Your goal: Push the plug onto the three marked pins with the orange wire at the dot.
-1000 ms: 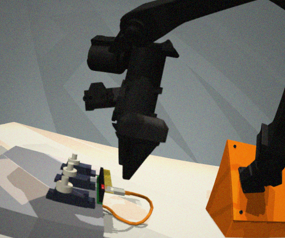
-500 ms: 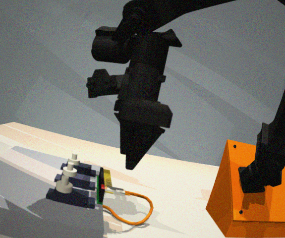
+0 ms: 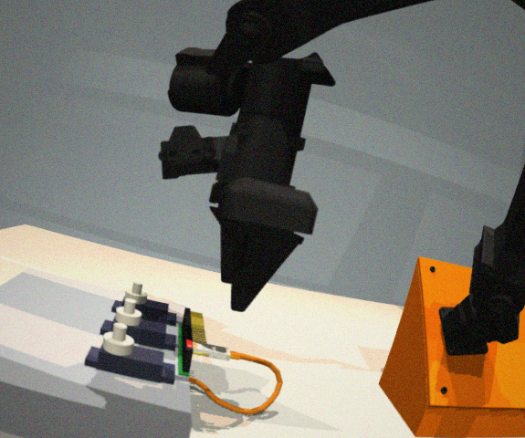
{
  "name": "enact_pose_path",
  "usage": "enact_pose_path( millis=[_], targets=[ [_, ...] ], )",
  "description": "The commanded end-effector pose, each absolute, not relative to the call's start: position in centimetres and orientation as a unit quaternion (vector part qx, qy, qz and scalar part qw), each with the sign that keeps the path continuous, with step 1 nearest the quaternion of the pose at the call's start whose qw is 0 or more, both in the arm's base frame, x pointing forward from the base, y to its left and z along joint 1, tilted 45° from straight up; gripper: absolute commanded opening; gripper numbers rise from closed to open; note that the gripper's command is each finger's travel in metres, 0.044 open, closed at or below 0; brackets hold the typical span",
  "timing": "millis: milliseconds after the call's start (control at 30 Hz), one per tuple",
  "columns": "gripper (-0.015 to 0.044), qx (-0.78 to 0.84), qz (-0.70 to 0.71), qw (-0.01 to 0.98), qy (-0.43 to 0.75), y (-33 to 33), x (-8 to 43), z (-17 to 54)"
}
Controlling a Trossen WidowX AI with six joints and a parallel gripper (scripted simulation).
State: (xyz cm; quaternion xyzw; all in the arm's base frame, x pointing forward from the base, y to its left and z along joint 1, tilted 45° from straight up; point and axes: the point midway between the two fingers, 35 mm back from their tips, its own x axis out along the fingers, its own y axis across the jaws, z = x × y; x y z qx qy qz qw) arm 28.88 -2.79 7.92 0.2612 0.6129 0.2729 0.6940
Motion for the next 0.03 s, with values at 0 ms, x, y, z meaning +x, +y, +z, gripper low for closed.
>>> enact_pose_path(
  millis=[0],
  targets=[
    [0.0440, 0.259, 0.273, 0.695, 0.613, -2.89, 28.92, 8.00]
  ],
)
